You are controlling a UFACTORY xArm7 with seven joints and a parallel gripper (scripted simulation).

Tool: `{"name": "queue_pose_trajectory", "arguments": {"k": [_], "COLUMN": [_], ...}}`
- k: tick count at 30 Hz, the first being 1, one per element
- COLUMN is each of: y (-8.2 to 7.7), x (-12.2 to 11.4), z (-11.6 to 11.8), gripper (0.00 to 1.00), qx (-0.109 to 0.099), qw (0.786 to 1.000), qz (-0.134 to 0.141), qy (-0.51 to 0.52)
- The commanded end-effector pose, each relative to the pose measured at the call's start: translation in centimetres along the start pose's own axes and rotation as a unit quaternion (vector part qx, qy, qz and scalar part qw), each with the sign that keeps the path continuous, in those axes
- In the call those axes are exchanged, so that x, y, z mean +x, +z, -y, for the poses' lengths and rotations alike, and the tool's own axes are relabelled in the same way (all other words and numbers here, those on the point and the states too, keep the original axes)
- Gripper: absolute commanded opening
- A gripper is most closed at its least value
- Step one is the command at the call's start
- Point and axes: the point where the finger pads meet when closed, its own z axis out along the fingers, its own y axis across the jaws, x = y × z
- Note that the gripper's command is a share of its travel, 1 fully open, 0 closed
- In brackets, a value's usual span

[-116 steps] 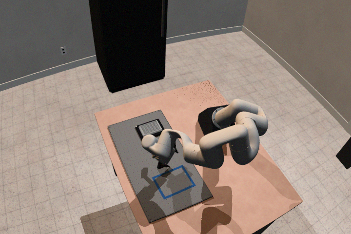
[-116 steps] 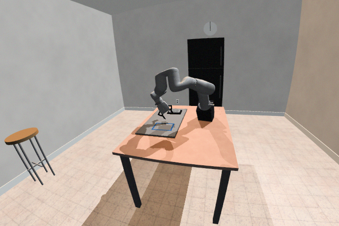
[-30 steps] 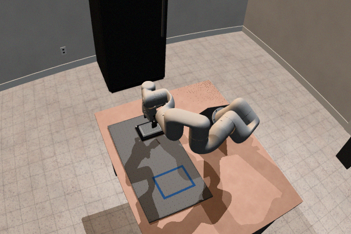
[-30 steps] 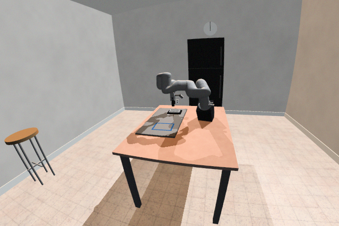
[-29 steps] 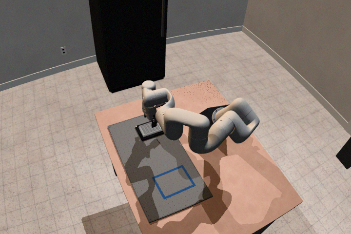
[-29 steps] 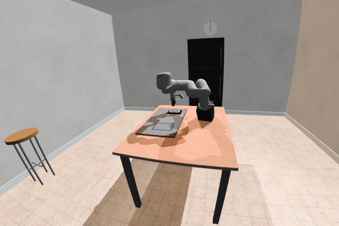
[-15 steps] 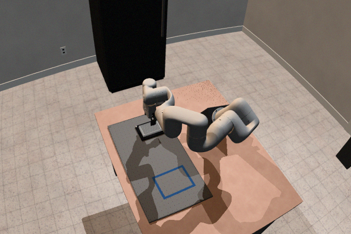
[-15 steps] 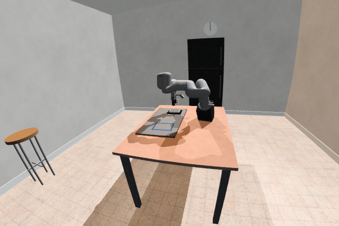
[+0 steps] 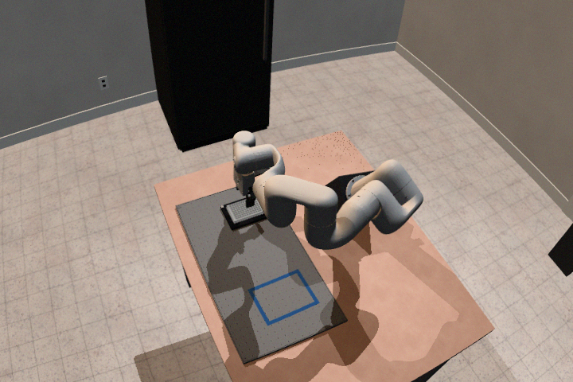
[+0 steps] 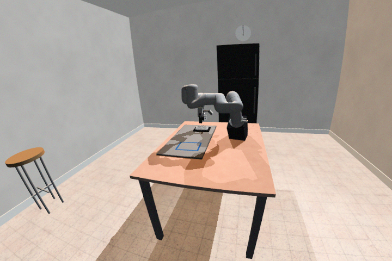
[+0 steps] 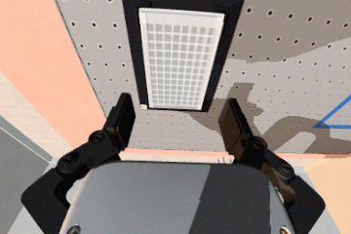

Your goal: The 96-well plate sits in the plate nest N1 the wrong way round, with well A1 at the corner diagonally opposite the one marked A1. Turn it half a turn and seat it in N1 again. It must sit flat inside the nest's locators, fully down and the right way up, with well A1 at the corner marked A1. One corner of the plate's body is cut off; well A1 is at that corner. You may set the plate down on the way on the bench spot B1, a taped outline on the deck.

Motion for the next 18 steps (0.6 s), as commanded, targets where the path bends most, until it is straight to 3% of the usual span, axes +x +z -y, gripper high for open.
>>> {"name": "queue_pose_trajectory", "arguments": {"k": [1, 18], "y": [0.7, 3.2], "x": [-0.1, -0.1], "z": [0.1, 0.1], "gripper": [1.00, 1.00], "qx": [0.002, 0.002], "qw": [1.000, 1.000], "qz": [0.001, 0.001], "qy": [0.000, 0.000]}}
